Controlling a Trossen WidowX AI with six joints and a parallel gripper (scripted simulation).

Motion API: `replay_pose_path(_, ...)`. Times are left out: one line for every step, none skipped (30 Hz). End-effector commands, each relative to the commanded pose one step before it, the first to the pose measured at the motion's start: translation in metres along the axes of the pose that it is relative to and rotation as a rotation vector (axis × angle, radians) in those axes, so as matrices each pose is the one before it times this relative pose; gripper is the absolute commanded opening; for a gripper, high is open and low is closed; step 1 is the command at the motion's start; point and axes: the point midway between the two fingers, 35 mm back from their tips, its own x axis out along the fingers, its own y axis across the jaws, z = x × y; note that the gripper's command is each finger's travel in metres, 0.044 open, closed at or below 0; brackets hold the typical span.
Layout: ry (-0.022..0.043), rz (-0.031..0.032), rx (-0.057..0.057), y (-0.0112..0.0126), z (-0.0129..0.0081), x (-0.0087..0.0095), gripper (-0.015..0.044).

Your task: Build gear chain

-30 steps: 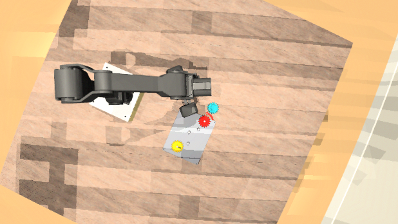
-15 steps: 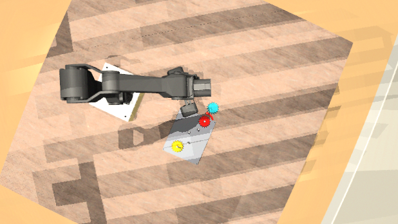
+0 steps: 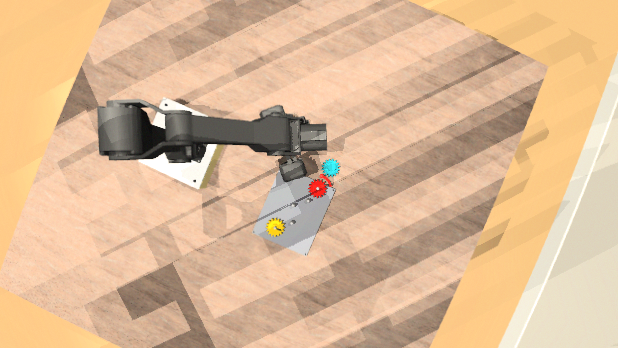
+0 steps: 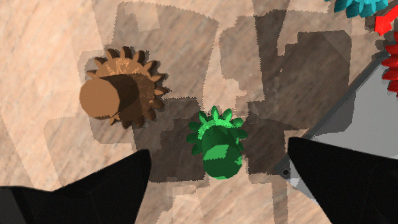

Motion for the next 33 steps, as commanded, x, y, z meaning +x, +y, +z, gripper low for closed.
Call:
replay_pose_path(0.00166, -0.00279, -0.0038, -0.00038, -0.00049, 0.00092, 0.0309)
replay_pose_path(0.00000, 0.00000, 0.0000, 0.00000, 0.00000, 0.00000, 0.0282)
replay_pose_path(0.00000, 0.00000, 0.0000, 0.00000, 0.00000, 0.00000, 0.0256)
replay_pose_path(0.00000, 0.00000, 0.0000, 0.00000, 0.00000, 0.00000, 0.0230)
replay_pose_path(0.00000, 0.00000, 0.0000, 0.00000, 0.00000, 0.00000, 0.0204)
replay_pose_path(0.00000, 0.00000, 0.0000, 0.00000, 0.00000, 0.00000, 0.0177)
replay_pose_path(0.00000, 0.00000, 0.0000, 0.00000, 0.00000, 0.00000, 0.0151)
replay_pose_path(0.00000, 0.00000, 0.0000, 0.00000, 0.00000, 0.00000, 0.0125)
replay_pose_path(0.00000, 0.00000, 0.0000, 0.00000, 0.00000, 0.00000, 0.0099)
replay_pose_path(0.00000, 0.00000, 0.0000, 0.00000, 0.00000, 0.00000, 0.0072)
replay_pose_path(0.00000, 0.00000, 0.0000, 0.00000, 0.00000, 0.00000, 0.0066)
replay_pose_path(0.00000, 0.00000, 0.0000, 0.00000, 0.00000, 0.00000, 0.0059)
replay_pose_path(0.00000, 0.00000, 0.0000, 0.00000, 0.00000, 0.00000, 0.0053)
replay_pose_path(0.00000, 0.00000, 0.0000, 0.00000, 0.00000, 0.00000, 0.0046)
replay_pose_path(0.00000, 0.00000, 0.0000, 0.00000, 0.00000, 0.00000, 0.0039)
replay_pose_path(0.00000, 0.00000, 0.0000, 0.00000, 0.00000, 0.00000, 0.0032)
replay_pose_path(0.00000, 0.00000, 0.0000, 0.00000, 0.00000, 0.00000, 0.0026)
replay_pose_path(0.00000, 0.00000, 0.0000, 0.00000, 0.00000, 0.00000, 0.0019)
replay_pose_path(0.00000, 0.00000, 0.0000, 0.00000, 0.00000, 0.00000, 0.0012)
replay_pose_path(0.00000, 0.00000, 0.0000, 0.00000, 0.00000, 0.00000, 0.0006)
replay_pose_path(0.00000, 0.00000, 0.0000, 0.00000, 0.00000, 0.00000, 0.0000)
replay_pose_path(-0.00001, 0.00000, 0.0000, -0.00002, 0.00012, -0.00038, 0.0000)
replay_pose_path(-0.00004, -0.00001, 0.0000, -0.00007, 0.00034, -0.00114, 0.0000)
replay_pose_path(-0.00006, -0.00001, 0.0000, -0.00012, 0.00056, -0.00191, 0.0000)
replay_pose_path(-0.00007, -0.00001, 0.0000, -0.00013, 0.00066, -0.00233, 0.0000)
replay_pose_path(-0.00007, -0.00001, 0.0000, -0.00013, 0.00064, -0.00235, 0.0000)
replay_pose_path(-0.00007, -0.00001, 0.0000, -0.00012, 0.00062, -0.00236, 0.0000)
replay_pose_path(-0.00007, -0.00001, 0.0000, -0.00011, 0.00059, -0.00237, 0.0000)
replay_pose_path(-0.00006, -0.00001, 0.0000, -0.00010, 0.00057, -0.00238, 0.0000)
replay_pose_path(-0.00006, -0.00001, 0.0000, -0.00009, 0.00055, -0.00240, 0.0000)
replay_pose_path(-0.00006, -0.00001, 0.0000, -0.00009, 0.00052, -0.00241, 0.0000)
replay_pose_path(-0.00006, 0.00000, 0.0000, -0.00008, 0.00050, -0.00242, 0.0000)
replay_pose_path(-0.00005, 0.00000, 0.0000, -0.00007, 0.00047, -0.00243, 0.0000)
